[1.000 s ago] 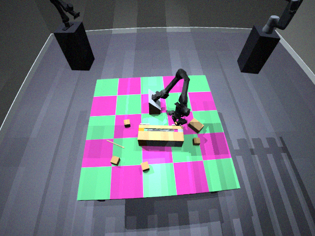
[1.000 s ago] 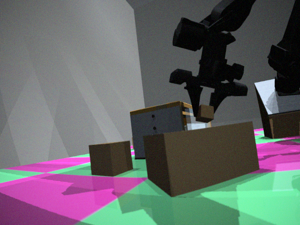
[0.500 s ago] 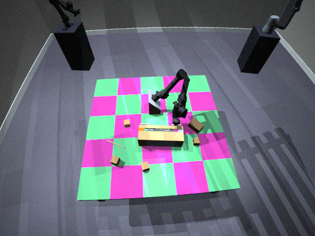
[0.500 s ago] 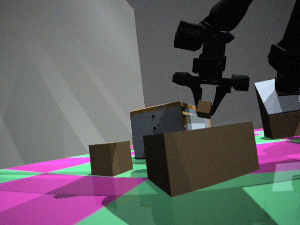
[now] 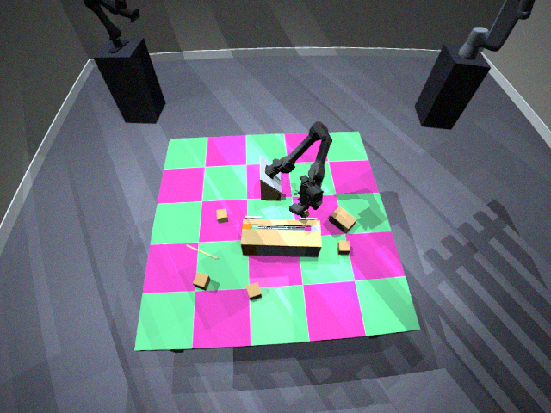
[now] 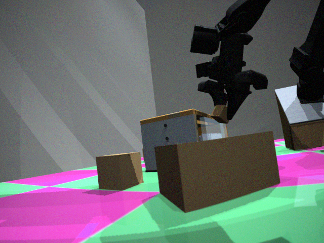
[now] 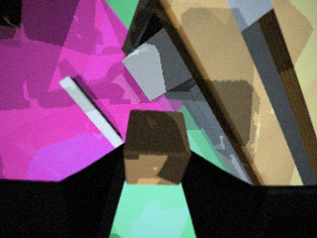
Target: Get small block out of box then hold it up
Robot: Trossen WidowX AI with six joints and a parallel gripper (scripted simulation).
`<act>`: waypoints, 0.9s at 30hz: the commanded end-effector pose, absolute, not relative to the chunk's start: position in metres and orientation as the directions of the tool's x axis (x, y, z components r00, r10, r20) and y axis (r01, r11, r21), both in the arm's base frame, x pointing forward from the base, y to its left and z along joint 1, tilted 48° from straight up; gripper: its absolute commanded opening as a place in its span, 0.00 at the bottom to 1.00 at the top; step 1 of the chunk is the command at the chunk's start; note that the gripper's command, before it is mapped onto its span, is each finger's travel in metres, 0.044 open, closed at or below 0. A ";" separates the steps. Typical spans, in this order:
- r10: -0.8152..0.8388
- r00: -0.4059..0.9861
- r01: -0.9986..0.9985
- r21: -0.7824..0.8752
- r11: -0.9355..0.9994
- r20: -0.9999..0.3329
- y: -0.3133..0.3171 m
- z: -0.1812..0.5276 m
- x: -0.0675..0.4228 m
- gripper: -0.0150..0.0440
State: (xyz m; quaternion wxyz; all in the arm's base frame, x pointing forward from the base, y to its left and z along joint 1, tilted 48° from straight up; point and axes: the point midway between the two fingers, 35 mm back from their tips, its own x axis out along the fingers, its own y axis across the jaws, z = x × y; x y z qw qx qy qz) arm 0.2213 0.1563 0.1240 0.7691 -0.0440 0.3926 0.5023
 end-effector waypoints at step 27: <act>0.791 0.167 0.334 0.789 0.516 -0.589 0.125 0.124 0.214 0.25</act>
